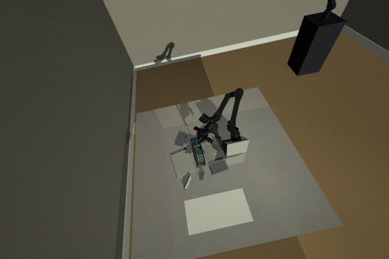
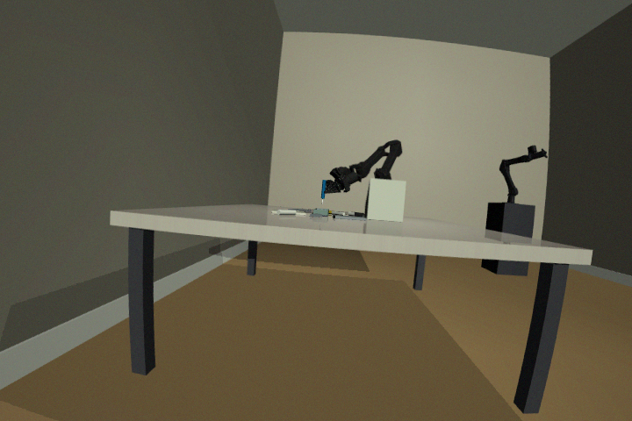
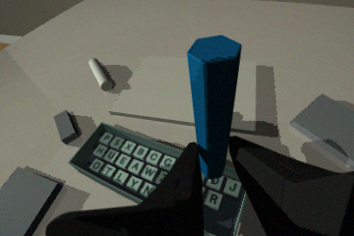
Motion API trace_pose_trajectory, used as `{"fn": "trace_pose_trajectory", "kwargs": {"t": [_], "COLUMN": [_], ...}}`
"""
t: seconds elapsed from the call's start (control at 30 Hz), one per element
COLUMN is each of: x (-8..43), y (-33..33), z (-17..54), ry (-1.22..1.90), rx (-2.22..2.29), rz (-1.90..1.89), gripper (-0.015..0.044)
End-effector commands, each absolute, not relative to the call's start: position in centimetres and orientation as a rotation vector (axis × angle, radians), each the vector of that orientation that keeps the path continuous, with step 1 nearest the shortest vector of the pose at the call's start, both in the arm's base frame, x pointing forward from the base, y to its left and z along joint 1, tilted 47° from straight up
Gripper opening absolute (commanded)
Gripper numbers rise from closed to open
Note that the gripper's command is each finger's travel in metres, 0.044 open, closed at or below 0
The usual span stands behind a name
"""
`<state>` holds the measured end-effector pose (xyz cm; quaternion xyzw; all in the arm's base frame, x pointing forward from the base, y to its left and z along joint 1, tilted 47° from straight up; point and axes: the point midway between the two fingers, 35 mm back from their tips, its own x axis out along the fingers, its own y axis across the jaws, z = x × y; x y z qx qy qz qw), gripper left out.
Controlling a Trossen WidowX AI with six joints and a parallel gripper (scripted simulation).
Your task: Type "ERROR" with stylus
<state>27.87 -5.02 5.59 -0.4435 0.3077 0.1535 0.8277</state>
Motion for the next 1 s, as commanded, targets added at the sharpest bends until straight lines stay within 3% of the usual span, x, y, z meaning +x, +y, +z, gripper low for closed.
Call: {"fn": "trace_pose_trajectory", "kwargs": {"t": [0.0,0.97], "x": [28.1,26.8], "y": [-4.4,2.7], "z": [4.5,-2.8], "ry": [0.669,0.675], "rx": [-0.933,-0.929], "rz": [0.332,0.327], "gripper": [0.0000,0.0000]}}
